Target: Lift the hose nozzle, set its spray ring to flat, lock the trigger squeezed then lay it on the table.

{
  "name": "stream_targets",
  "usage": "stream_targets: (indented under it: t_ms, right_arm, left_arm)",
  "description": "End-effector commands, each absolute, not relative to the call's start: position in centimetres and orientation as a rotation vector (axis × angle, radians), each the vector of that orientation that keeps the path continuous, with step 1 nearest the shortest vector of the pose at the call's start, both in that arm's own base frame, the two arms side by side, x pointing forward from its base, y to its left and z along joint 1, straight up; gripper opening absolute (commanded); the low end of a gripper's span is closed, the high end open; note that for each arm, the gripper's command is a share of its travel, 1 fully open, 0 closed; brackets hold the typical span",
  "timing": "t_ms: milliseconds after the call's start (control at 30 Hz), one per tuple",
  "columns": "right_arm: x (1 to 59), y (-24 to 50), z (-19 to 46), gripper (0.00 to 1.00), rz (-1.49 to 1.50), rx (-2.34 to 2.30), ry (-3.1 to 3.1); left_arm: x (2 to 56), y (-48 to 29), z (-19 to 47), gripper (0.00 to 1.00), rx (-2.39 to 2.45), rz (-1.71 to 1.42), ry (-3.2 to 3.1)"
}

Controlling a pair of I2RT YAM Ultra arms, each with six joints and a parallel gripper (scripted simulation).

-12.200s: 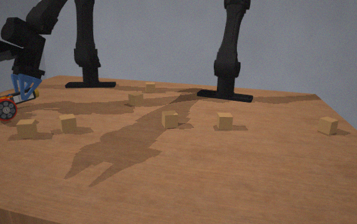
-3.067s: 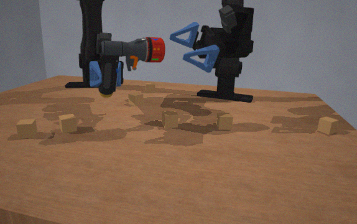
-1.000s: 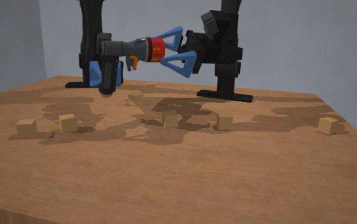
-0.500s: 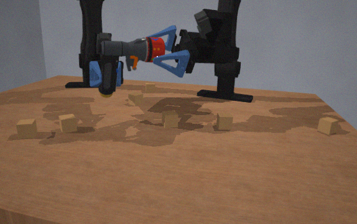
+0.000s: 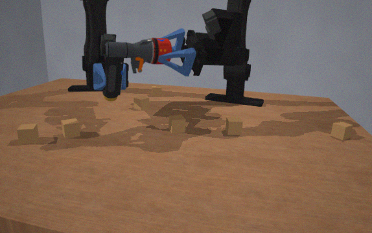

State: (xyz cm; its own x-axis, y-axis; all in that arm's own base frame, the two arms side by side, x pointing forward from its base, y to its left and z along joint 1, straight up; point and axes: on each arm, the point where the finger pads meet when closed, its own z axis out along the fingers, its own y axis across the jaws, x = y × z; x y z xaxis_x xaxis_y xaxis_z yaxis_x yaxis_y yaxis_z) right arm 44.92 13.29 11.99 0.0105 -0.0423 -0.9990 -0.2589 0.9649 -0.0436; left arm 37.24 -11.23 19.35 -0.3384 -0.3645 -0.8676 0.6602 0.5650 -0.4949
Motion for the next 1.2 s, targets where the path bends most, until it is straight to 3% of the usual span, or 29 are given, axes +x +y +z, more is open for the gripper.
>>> stream_targets:
  t_ms: [0, 100, 467, 567, 600, 1033, 1133, 1167]
  right_arm:
    - [45.1, 13.6, 18.2, 0.36, 0.203, -0.194, 1.365]
    - [45.1, 13.6, 18.2, 0.36, 0.202, -0.195, 1.365]
    - [45.1, 13.6, 18.2, 0.36, 0.202, -0.195, 1.365]
    - [45.1, 13.6, 18.2, 0.36, 0.202, -0.195, 1.365]
    - [45.1, 13.6, 18.2, 0.36, 0.202, -0.195, 1.365]
    - [45.0, 13.8, 18.2, 0.36, 0.208, -0.203, 1.364]
    - [45.0, 13.8, 18.2, 0.36, 0.208, -0.203, 1.364]
    - [45.0, 13.8, 18.2, 0.36, 0.208, -0.203, 1.364]
  left_arm:
    - [37.9, -11.4, 21.1, 0.0, 0.293, -1.039, 1.551]
    - [37.6, -11.3, 21.1, 0.0, 0.506, -0.799, 1.461]
    - [37.1, -11.8, 20.4, 0.0, 0.836, -0.41, 1.266]
    - [37.1, -11.8, 20.5, 0.0, 0.798, -0.462, 1.293]
    - [37.2, -11.3, 20.0, 0.0, 0.898, -0.31, 1.223]
    - [37.0, -11.8, 20.0, 0.0, 1.222, 0.167, 0.894]
    - [37.0, -11.8, 20.0, 0.0, 1.203, 0.136, 0.915]
    - [37.1, -11.6, 19.7, 0.0, 1.283, 0.277, 0.822]
